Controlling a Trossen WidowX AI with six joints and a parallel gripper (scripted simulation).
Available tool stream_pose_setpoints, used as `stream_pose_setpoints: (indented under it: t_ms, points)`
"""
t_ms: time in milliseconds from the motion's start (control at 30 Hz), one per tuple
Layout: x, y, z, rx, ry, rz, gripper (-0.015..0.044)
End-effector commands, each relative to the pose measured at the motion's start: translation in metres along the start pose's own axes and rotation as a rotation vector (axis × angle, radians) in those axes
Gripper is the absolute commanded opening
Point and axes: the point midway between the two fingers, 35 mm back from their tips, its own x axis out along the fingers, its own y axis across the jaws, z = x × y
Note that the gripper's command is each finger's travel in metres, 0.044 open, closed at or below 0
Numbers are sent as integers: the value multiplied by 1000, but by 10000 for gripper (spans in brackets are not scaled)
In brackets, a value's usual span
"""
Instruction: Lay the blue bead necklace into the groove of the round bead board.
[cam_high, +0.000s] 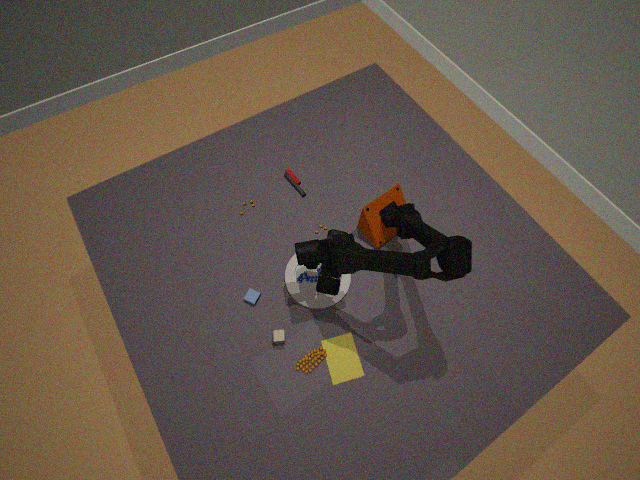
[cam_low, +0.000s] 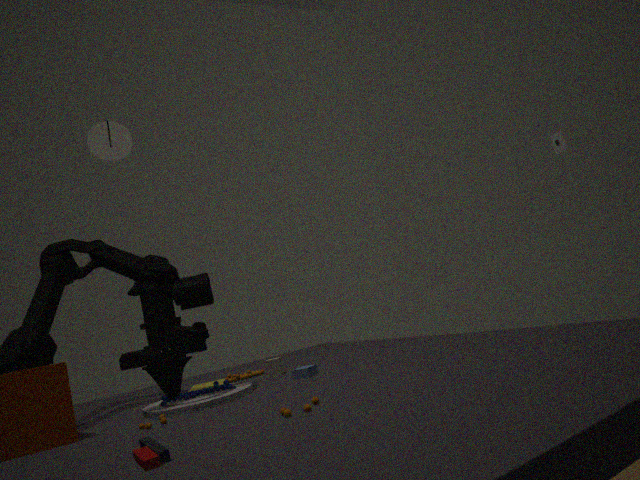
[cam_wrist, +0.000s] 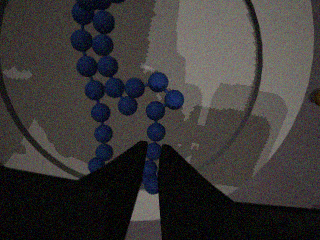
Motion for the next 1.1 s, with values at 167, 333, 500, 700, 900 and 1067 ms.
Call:
stream_pose_setpoints:
  t_ms: [167, 333, 500, 700, 900, 1067]
  points:
    - [0, 0, 0, -1, 0, 0, 0]
    - [0, 0, 0, -1, 0, 0, 0]
    - [0, 0, 0, -1, 0, 0, 0]
    - [-1, 0, 0, -1, 0, 0, 0]
    - [-6, 0, 0, 5, 2, 3, 0]
    - [-6, 7, -9, 5, 2, 2, 0]
